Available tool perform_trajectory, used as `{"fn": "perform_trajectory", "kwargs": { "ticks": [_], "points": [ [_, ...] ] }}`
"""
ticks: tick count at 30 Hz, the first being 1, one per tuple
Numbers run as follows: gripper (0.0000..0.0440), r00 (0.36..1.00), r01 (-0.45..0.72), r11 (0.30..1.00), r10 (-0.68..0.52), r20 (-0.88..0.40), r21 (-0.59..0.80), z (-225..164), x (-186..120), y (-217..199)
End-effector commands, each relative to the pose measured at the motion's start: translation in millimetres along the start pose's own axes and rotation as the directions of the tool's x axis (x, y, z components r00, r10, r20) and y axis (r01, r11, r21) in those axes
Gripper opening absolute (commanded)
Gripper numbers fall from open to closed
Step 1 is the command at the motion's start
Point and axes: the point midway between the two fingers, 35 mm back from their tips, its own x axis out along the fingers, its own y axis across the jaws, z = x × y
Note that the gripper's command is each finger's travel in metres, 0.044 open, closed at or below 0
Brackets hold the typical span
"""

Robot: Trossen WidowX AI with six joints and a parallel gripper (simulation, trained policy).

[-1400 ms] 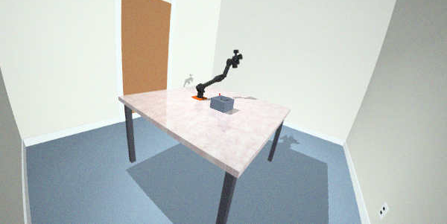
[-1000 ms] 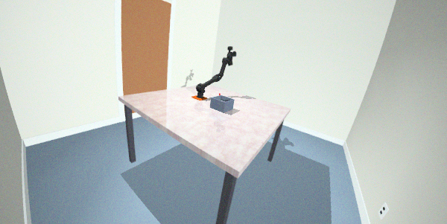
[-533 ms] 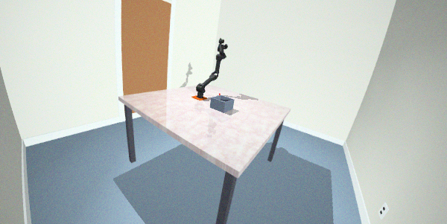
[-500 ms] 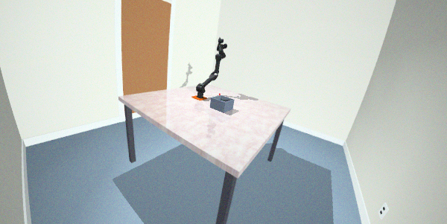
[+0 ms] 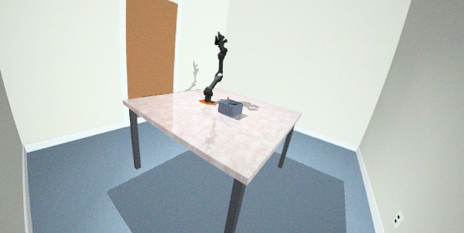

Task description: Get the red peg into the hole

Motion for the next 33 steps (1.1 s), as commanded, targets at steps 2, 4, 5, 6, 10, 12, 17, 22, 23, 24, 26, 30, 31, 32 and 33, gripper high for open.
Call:
{"fn": "perform_trajectory", "kwargs": {
  "ticks": [2,4,5,6,10,12,17,22,23,24,26,30,31,32,33],
  "points": [
    [0.044,0.989,-0.113,0.993,0.116,-0.091,0.041,-38.4,4.8,36.9],
    [0.044,0.977,-0.16,0.985,0.168,-0.133,0.065,-55.3,4.4,53.1],
    [0.044,0.969,-0.183,0.98,0.193,-0.153,0.077,-63.6,3.8,61.3],
    [0.044,0.96,-0.206,0.974,0.219,-0.173,0.09,-71.8,2.7,69.4],
    [0.044,0.914,-0.291,0.946,0.32,-0.251,0.145,-103.5,-4.7,101.6],
    [0.044,0.884,-0.33,0.928,0.369,-0.287,0.174,-118.5,-10.3,117.4],
    [0.044,0.793,-0.417,0.873,0.485,-0.369,0.252,-153.3,-29.7,155.4],
    [0.044,0.679,-0.488,0.806,0.591,-0.435,0.335,-183.1,-56.0,190.6],
    [0.044,0.654,-0.5,0.792,0.611,-0.446,0.351,-188.4,-62.0,197.2],
    [0.044,0.628,-0.511,0.776,0.63,-0.456,0.369,-193.5,-68.3,203.7],
    [0.044,0.574,-0.532,0.745,0.667,-0.475,0.403,-202.9,-81.4,216.3],
    [0.044,0.459,-0.563,0.678,0.732,-0.503,0.473,-218.8,-109.9,239.5],
    [0.044,0.429,-0.569,0.66,0.747,-0.508,0.491,-222.2,-117.5,244.9],
    [0.044,0.399,-0.573,0.643,0.761,-0.512,0.509,-225.5,-125.2,250.3],
    [0.044,0.369,-0.575,0.626,0.773,-0.516,0.527,-228.6,-133.2,255.7]
  ]
}}
